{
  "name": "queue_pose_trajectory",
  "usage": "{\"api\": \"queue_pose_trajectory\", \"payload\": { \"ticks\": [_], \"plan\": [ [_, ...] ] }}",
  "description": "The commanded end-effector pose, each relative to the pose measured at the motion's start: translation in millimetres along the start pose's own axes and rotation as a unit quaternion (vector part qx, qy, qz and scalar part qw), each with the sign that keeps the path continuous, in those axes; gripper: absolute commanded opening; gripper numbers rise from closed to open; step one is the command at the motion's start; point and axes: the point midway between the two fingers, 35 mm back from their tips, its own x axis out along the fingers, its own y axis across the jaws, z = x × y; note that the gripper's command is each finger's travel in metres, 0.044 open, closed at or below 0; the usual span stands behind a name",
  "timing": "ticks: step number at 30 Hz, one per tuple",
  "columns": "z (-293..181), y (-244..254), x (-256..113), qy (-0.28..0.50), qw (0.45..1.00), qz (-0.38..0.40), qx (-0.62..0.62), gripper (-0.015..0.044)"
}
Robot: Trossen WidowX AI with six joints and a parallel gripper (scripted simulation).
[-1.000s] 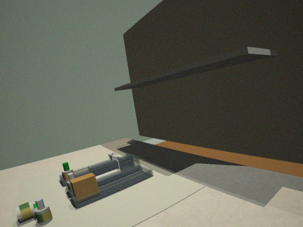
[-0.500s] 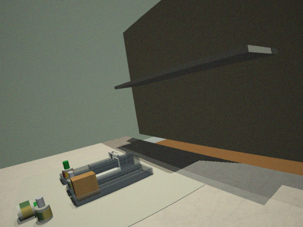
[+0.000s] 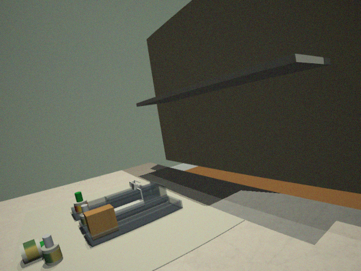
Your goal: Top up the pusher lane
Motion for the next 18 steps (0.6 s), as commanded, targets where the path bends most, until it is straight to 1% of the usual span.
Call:
{"api": "queue_pose_trajectory", "payload": {
  "ticks": [1, 5, 10, 14, 18],
  "plan": [
    [-18.4, 42.9, 31.8, 0.043, 0.996, 0.066, -0.043, 0.044],
    [-41.5, 103.2, 60.7, 0.09, 0.978, 0.151, -0.11, 0.044],
    [-71.4, 182.9, 77.1, 0.136, 0.933, 0.257, -0.214, 0.044],
    [-97.7, 246.9, 74.1, 0.161, 0.872, 0.339, -0.315, 0.044],
    [-124.5, 302.0, 58.8, 0.171, 0.792, 0.407, -0.42, 0.044]
  ]
}}
